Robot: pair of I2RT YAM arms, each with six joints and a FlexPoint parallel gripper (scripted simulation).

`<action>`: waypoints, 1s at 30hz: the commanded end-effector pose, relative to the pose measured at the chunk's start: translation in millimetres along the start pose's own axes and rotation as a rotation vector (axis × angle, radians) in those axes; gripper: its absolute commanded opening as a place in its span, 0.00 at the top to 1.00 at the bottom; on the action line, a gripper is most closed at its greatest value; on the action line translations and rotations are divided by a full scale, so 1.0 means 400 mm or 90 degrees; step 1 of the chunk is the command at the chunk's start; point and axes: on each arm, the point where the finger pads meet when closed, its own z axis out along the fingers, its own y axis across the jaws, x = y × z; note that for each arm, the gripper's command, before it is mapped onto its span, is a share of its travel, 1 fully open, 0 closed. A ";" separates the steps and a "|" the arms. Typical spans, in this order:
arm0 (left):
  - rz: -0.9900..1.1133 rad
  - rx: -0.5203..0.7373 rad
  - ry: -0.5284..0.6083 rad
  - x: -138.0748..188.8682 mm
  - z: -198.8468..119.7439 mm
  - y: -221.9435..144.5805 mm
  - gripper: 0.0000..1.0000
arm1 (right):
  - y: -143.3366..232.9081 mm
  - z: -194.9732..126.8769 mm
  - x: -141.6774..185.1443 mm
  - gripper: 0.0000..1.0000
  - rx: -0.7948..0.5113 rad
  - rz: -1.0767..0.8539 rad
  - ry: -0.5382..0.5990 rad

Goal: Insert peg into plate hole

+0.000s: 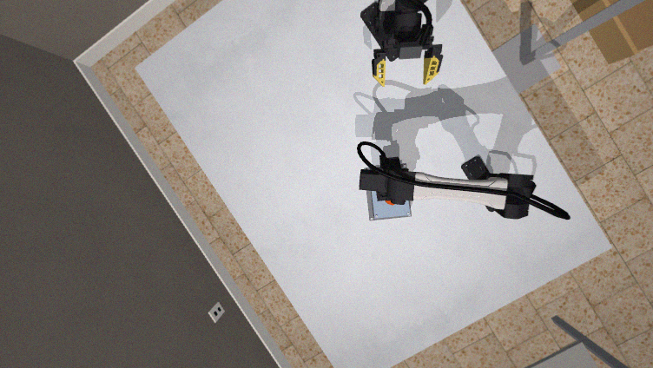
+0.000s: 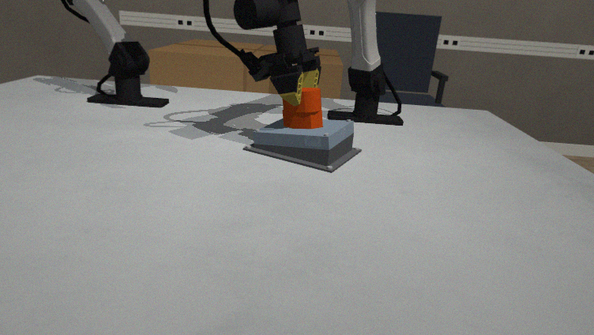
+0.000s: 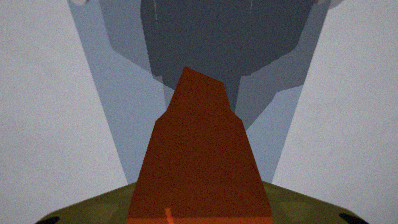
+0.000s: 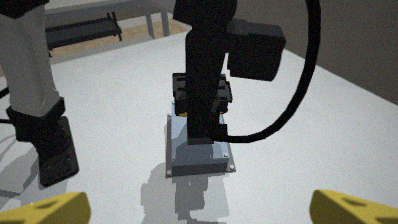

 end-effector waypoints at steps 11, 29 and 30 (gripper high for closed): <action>-0.013 -0.023 0.004 0.015 -0.026 0.018 0.66 | 0.000 0.002 0.019 0.00 0.001 0.004 0.015; -0.009 -0.034 0.002 0.017 -0.003 0.015 0.66 | 0.000 0.002 0.019 0.00 0.001 0.004 0.015; -0.009 -0.033 0.002 0.017 0.000 0.015 0.66 | 0.000 0.002 0.019 0.00 0.001 0.004 0.015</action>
